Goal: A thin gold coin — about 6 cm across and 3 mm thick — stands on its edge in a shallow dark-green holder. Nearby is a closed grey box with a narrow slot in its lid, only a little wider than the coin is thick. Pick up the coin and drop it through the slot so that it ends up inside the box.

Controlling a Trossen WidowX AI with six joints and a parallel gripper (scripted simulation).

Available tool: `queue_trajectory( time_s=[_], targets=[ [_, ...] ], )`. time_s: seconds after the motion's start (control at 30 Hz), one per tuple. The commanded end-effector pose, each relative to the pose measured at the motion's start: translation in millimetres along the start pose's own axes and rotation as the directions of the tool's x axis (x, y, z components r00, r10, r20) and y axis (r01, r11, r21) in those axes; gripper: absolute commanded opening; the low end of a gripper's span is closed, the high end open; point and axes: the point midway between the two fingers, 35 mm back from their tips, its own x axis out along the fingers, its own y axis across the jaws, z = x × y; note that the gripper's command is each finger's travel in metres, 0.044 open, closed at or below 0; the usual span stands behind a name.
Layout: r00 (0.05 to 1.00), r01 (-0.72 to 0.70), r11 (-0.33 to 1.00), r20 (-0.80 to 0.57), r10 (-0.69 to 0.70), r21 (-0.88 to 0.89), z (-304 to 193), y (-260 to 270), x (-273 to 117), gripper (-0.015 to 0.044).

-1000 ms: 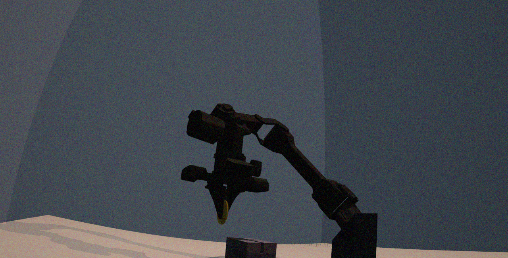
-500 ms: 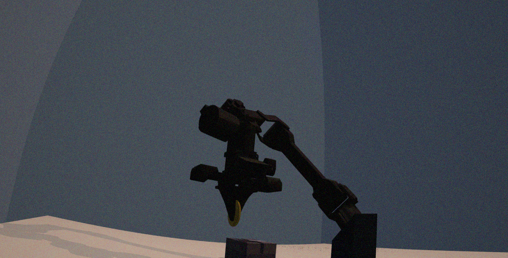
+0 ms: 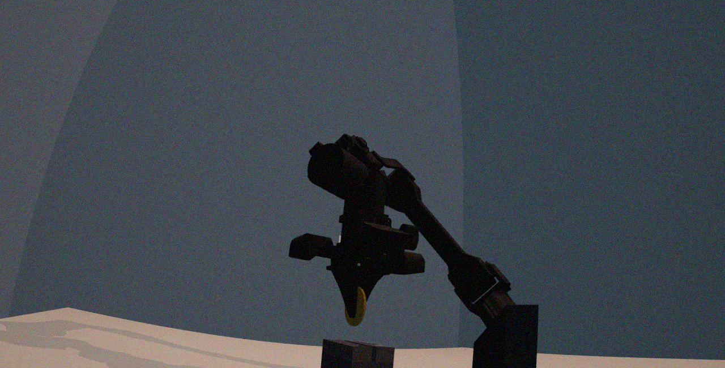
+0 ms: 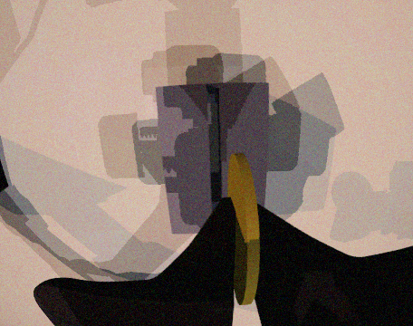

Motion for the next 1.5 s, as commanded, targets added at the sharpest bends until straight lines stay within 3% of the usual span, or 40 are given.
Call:
queue_trajectory(
  time_s=[0.0, 1.47],
  targets=[
    [1.000, -0.014, 1.000, -0.003, 0.014, -0.005, 5.5, 4.8, 4.0, 0.0000],
    [1.000, 0.000, 1.000, 0.000, 0.000, -0.002, 6.4, 3.9, 3.9, 0.0000]
  ],
)
